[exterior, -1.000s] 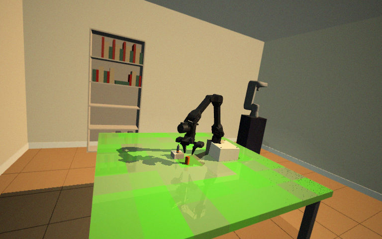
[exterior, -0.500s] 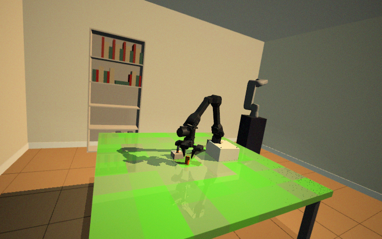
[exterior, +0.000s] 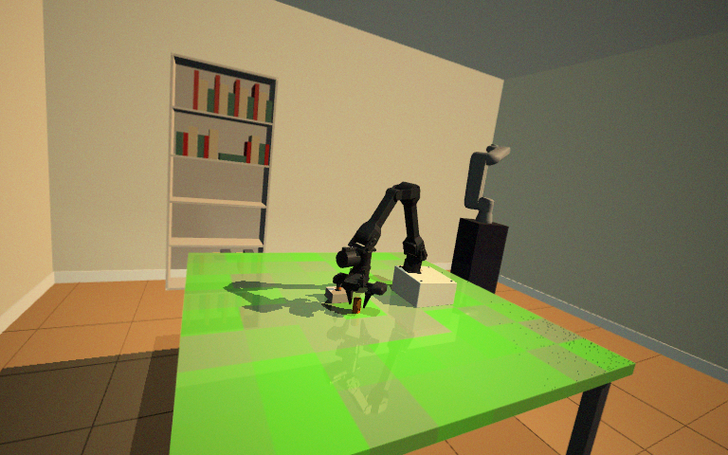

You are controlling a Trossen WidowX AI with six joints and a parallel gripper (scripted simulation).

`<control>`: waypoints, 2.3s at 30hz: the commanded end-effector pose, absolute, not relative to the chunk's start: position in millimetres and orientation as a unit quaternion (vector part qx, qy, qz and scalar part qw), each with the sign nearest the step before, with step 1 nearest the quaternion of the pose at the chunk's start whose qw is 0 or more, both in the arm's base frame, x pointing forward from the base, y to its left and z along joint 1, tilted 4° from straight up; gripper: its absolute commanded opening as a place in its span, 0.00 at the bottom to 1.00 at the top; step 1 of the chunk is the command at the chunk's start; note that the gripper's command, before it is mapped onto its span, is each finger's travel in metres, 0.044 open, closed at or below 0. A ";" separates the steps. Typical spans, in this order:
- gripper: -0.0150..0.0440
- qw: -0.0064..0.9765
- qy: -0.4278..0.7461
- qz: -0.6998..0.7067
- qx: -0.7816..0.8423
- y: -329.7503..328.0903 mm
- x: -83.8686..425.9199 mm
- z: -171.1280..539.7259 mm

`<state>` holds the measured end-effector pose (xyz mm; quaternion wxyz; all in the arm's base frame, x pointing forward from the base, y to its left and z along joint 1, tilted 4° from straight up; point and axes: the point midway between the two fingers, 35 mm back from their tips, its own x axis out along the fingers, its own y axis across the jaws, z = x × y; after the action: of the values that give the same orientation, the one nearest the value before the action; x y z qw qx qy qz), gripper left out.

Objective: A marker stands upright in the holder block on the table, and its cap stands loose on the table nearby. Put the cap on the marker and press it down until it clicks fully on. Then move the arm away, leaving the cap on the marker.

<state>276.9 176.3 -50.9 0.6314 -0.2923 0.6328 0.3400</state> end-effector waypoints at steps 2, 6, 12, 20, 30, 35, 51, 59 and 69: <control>0.68 0.632 0.634 0.337 -0.291 176.1 276.3 -58.1; 0.63 0.632 0.634 0.337 -0.291 175.8 276.3 -60.4; 0.46 0.632 0.634 0.337 -0.291 175.8 276.3 -60.4; 0.31 0.635 0.632 0.338 -0.289 177.0 276.8 -58.7; 0.25 0.640 0.628 0.338 -0.286 178.0 280.1 -36.8; 0.25 0.637 0.630 0.338 -0.288 176.0 279.6 -21.0; 0.25 0.640 0.632 0.329 -0.288 153.1 292.1 8.5; 0.25 0.644 0.631 0.322 -0.287 128.3 306.3 19.2; 0.25 0.640 0.632 0.325 -0.291 96.4 319.0 32.9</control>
<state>314.4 105.1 27.4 0.6401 -0.2869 0.6348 0.3239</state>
